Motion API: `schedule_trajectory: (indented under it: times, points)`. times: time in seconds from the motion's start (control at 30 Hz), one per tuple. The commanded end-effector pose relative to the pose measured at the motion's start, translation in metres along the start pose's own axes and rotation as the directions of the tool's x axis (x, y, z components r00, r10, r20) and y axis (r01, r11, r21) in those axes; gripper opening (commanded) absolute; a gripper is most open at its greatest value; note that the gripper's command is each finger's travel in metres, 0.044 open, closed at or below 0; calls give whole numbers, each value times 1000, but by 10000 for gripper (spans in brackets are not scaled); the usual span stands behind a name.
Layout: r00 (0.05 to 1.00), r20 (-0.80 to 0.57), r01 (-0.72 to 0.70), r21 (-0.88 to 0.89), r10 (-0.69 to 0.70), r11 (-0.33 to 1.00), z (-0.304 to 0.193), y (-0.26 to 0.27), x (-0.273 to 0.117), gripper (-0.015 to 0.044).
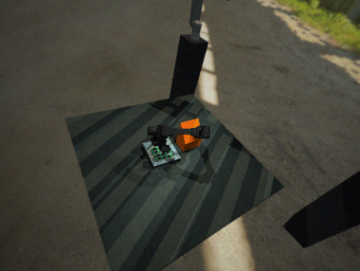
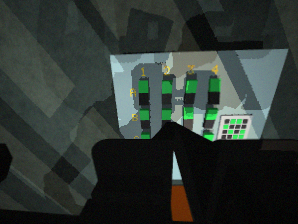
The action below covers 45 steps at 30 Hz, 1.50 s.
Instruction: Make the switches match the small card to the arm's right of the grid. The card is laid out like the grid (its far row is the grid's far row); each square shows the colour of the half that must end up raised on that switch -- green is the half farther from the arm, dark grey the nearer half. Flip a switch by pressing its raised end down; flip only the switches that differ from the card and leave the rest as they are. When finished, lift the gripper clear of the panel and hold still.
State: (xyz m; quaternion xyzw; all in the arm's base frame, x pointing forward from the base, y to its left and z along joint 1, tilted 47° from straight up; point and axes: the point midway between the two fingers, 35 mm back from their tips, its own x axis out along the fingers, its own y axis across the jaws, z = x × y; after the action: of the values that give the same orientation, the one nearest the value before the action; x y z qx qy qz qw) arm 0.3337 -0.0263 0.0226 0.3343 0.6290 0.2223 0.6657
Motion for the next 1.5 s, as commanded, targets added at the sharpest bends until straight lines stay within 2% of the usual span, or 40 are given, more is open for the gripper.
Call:
schedule_trajectory:
  times: [0.0,0.07,0.2,1.0,1.47]
  points:
    - [1000,1,3,0,-3,1000,-10,-1,-2,0]
    - [1000,-1,3,0,-3,1000,-10,-1,0,0]
    - [1000,-25,1,0,-1,1000,-9,-1,33,0]
    - [1000,-25,0,0,0,1000,-9,-1,57,0]
    - [1000,-25,0,0,0,1000,-9,-1,57,0]
